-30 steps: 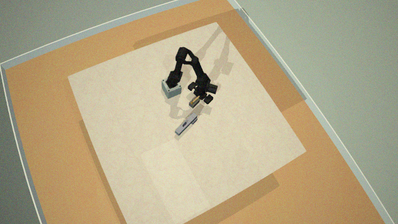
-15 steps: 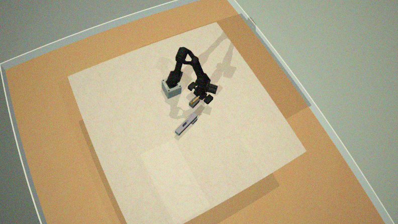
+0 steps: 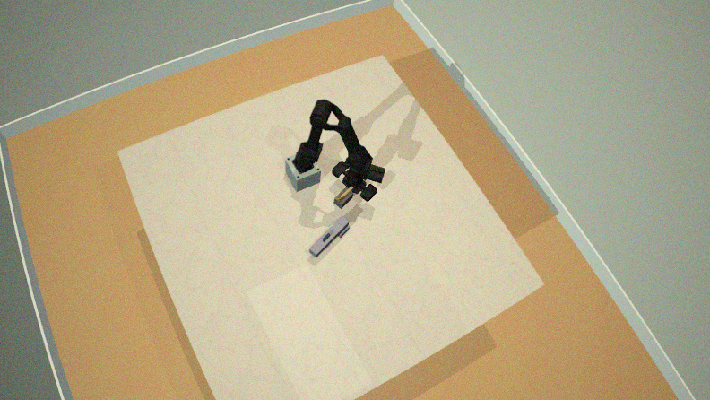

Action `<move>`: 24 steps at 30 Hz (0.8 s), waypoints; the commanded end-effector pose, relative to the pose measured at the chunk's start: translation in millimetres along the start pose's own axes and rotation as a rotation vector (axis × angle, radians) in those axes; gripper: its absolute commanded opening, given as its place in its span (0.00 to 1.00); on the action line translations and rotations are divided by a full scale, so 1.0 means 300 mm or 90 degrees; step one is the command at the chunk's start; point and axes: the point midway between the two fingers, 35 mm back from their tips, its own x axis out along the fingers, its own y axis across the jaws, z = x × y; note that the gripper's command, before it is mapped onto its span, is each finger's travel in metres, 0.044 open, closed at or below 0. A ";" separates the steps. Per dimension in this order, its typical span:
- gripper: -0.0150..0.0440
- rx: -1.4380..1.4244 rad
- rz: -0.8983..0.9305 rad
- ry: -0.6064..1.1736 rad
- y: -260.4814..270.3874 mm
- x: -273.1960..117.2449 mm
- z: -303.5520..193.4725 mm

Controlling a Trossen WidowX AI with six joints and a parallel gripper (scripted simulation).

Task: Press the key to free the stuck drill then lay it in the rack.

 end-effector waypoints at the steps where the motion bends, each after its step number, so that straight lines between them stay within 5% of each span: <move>1: 0.25 0.000 0.000 0.018 -0.002 0.014 -0.023; 7: 0.25 0.000 0.000 0.018 -0.002 0.014 -0.023; 24: 1.00 0.000 0.000 0.000 0.000 0.000 0.000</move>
